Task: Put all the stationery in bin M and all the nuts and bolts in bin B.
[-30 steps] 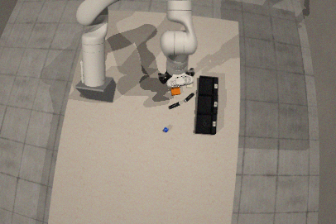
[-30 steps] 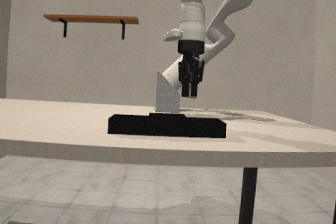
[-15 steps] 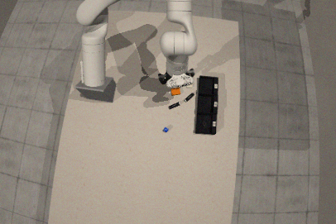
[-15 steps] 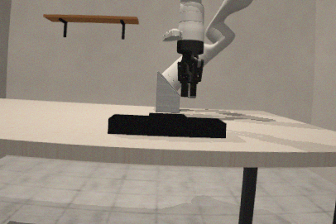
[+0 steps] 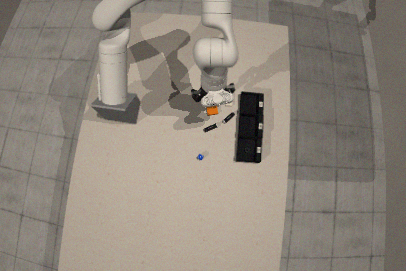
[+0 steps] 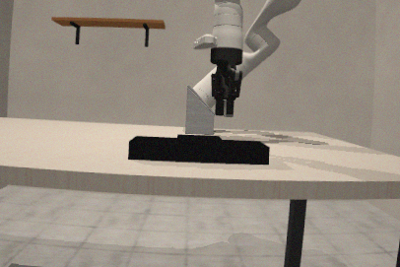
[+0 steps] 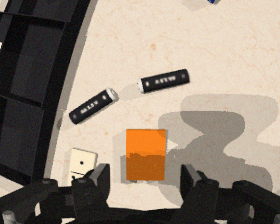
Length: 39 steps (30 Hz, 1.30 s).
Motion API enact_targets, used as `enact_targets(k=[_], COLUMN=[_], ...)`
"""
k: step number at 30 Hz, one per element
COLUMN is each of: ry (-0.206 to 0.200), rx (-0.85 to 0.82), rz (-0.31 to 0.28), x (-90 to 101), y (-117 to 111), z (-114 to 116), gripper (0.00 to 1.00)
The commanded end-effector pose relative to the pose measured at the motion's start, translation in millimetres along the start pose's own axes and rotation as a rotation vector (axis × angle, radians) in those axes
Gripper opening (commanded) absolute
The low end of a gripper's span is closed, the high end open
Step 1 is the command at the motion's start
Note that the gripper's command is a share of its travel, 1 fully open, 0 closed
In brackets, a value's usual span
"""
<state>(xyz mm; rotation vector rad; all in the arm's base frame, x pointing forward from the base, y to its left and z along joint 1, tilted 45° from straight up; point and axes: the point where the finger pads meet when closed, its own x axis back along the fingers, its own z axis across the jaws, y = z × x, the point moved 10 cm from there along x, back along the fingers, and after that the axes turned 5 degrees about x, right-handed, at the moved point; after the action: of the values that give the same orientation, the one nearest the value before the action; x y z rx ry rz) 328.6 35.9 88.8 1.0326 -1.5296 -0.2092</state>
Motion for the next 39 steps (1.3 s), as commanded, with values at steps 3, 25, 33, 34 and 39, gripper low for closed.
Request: enact_targets(k=[3,25,33,34,39], ry=[-0.001,-0.001,-0.001,-0.001,-0.001], rx=[0.0,0.0,0.0,0.0,0.0], rz=[0.001,0.001,0.001,0.001,0.001], x=[0.6,-57.5,-57.5,-57.5,-58.7], y=[0,1,0,0,0], z=[0,4,2,2,1], gripper=[0.55,0.55,0.55,0.55,0.55])
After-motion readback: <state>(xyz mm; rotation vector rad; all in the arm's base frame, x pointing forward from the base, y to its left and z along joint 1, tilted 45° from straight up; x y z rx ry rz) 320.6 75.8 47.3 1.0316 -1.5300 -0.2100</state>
